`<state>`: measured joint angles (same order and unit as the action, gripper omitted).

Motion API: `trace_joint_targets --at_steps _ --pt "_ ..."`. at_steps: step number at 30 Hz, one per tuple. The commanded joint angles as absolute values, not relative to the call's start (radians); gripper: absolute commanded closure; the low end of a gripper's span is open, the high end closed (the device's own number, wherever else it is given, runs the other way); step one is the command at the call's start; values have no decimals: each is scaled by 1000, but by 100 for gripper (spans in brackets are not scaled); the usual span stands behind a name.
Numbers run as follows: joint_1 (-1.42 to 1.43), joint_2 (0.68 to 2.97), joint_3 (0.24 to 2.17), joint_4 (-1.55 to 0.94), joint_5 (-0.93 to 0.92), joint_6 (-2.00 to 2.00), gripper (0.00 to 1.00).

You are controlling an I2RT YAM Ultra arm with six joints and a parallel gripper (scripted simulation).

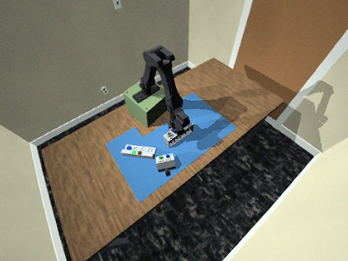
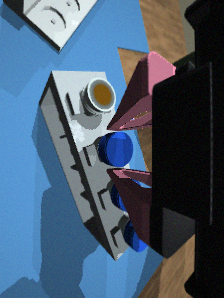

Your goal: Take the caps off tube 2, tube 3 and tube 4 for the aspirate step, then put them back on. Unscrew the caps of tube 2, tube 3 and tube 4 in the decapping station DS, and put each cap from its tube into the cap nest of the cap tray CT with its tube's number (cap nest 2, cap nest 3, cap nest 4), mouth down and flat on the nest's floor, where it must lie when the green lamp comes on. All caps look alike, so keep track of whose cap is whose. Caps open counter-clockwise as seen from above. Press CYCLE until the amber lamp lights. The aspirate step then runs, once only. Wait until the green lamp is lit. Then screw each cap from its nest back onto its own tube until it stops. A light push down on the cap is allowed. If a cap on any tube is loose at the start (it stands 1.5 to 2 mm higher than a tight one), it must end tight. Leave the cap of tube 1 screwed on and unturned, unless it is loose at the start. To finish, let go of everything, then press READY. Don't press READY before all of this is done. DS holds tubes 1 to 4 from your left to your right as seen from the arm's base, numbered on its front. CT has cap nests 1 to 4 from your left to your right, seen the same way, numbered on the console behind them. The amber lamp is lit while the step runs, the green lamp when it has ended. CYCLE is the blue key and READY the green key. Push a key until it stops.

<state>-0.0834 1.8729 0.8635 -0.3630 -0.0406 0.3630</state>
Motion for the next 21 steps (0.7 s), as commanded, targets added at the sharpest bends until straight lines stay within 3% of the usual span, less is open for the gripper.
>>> trace_joint_targets --at_steps 1,12,21 --pt "-84 1864 865 -354 -42 393 51" --pt "-84 1864 865 -354 -42 393 51" --pt "-84 1860 865 -358 -42 114 51"
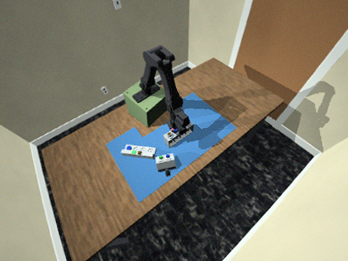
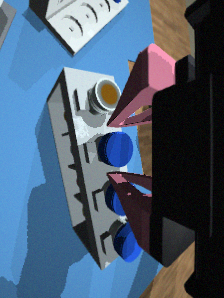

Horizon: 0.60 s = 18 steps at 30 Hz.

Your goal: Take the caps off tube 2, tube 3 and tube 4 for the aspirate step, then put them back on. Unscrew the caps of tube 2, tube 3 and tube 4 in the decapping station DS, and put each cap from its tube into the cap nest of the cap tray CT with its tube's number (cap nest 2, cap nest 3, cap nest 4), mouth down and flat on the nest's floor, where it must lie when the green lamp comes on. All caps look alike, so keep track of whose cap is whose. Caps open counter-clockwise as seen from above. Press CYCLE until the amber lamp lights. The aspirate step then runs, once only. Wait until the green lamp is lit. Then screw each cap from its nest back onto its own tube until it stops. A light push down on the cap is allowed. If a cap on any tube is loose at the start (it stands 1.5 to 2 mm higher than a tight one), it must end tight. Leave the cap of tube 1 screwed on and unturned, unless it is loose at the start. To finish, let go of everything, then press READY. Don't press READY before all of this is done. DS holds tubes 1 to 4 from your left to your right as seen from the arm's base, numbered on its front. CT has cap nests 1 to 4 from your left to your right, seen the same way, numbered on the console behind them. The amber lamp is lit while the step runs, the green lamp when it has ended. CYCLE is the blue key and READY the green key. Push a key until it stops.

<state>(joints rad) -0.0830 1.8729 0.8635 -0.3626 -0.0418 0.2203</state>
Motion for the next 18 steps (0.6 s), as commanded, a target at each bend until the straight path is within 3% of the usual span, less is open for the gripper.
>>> trace_joint_targets --at_steps 1,12,18 --pt "-84 1860 865 -358 -42 74 51" --pt "-85 1859 864 -357 -42 -367 51" --pt "-85 1858 864 -358 -42 -393 51"
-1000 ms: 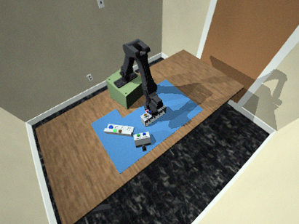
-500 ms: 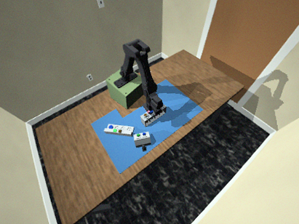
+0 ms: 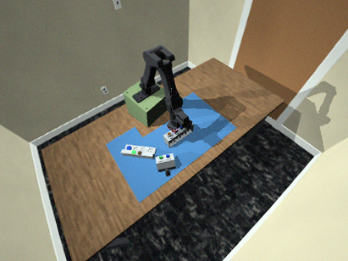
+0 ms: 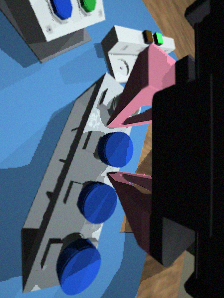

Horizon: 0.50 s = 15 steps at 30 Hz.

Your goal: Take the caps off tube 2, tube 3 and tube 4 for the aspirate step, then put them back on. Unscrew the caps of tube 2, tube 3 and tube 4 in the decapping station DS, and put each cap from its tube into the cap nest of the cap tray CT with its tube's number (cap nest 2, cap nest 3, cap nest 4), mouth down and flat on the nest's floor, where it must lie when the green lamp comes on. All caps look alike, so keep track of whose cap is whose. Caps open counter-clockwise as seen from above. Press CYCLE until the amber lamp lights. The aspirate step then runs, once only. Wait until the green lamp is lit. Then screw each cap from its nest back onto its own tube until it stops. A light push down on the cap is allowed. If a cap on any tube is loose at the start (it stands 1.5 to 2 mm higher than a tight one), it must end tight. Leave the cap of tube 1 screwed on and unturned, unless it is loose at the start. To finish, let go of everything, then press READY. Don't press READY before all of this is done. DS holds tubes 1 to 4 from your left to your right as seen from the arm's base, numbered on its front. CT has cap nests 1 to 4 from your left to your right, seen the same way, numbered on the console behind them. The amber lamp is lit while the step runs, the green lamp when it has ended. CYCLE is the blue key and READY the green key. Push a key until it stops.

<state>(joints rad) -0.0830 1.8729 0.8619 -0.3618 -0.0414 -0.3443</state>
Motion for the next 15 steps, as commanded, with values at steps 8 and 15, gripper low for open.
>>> trace_joint_targets --at_steps 8,15 --pt "-86 1858 864 -358 -42 -394 100" --pt "-86 1858 864 -359 -42 -393 100"
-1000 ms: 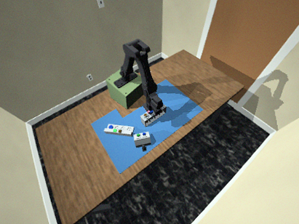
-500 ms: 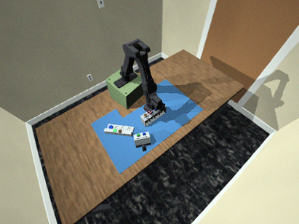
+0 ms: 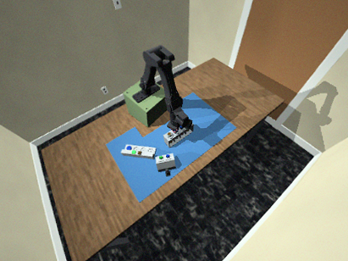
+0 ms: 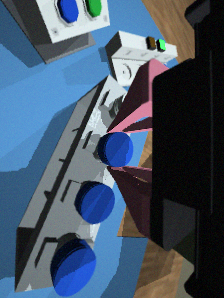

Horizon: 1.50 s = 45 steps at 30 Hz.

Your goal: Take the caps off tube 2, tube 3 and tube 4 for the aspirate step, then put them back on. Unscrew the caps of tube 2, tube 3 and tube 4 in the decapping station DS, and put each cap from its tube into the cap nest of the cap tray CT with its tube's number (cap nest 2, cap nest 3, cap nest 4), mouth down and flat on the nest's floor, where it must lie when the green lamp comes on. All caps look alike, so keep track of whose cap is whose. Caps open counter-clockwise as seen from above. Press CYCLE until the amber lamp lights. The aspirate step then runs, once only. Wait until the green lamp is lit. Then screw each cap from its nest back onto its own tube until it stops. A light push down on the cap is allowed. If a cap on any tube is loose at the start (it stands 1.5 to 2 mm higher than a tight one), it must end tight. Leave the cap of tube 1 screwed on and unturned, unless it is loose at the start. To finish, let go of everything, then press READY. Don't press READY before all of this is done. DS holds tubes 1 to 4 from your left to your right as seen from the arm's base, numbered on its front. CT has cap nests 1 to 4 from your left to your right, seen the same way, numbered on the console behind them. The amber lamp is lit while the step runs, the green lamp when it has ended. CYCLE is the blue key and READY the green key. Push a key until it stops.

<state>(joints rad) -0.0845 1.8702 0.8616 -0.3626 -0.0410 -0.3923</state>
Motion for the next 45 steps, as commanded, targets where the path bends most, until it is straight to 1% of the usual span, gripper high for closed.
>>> trace_joint_targets --at_steps 1,26,34,35,45 --pt "-86 1858 864 -359 -42 -393 100" --pt "-86 1862 863 -354 -42 373 100" --pt "-86 1862 863 -354 -42 392 100" --pt "-86 1862 863 -354 -42 392 51" --pt "-86 1862 863 -354 -42 392 51"
